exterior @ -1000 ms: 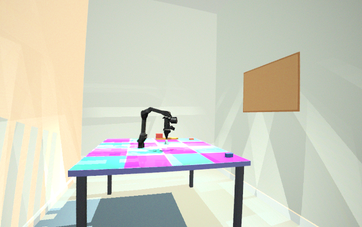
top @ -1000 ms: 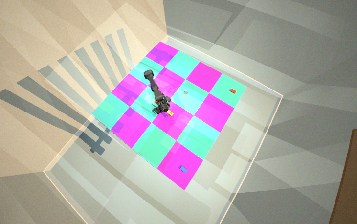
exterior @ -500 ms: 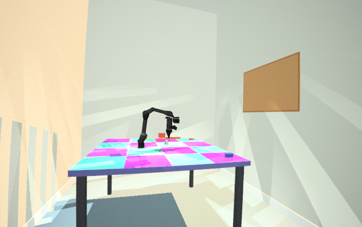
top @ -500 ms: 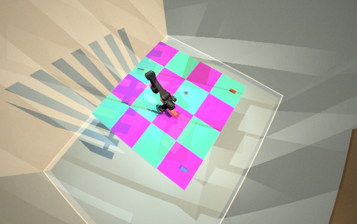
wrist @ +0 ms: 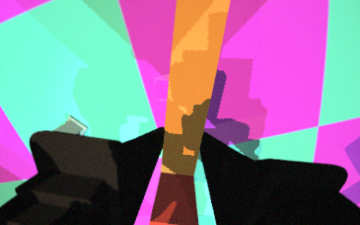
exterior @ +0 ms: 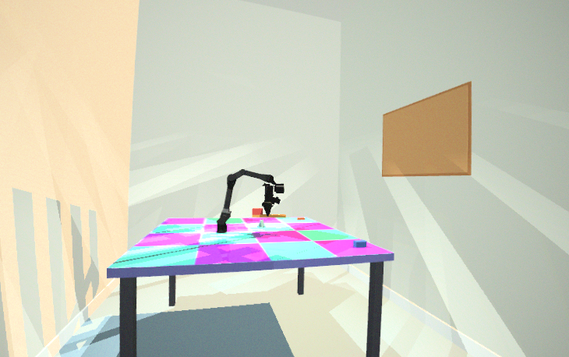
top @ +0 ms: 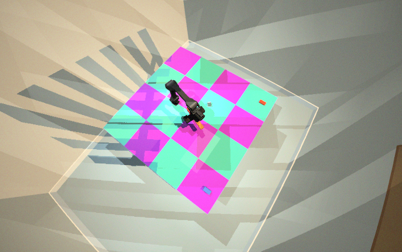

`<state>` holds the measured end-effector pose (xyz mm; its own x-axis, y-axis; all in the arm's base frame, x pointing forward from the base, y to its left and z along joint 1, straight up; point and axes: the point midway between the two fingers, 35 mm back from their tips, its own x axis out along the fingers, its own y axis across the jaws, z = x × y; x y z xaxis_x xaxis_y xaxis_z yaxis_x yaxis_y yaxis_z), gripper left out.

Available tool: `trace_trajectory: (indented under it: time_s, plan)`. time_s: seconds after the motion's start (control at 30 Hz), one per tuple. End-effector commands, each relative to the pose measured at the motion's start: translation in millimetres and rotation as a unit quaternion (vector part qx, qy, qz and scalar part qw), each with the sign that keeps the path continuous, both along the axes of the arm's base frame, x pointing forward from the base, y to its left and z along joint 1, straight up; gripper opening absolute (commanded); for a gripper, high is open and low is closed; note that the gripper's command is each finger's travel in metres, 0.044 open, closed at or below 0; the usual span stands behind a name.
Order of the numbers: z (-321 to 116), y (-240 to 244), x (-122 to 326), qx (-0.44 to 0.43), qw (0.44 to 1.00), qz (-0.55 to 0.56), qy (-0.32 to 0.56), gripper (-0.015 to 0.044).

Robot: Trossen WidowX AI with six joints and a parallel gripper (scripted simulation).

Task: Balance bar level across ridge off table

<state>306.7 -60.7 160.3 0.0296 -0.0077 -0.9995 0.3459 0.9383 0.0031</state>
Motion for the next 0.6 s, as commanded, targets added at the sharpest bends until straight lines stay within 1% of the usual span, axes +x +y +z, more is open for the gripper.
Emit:
trace_trajectory:
  time_s: [0.0, 0.57]
  plan:
    - [1, 14, 9, 0.002, 1.000, -0.021, -0.002, 0.0000]
    - [2, 72, 27, 0.007, 0.995, -0.097, -0.003, 0.0000]
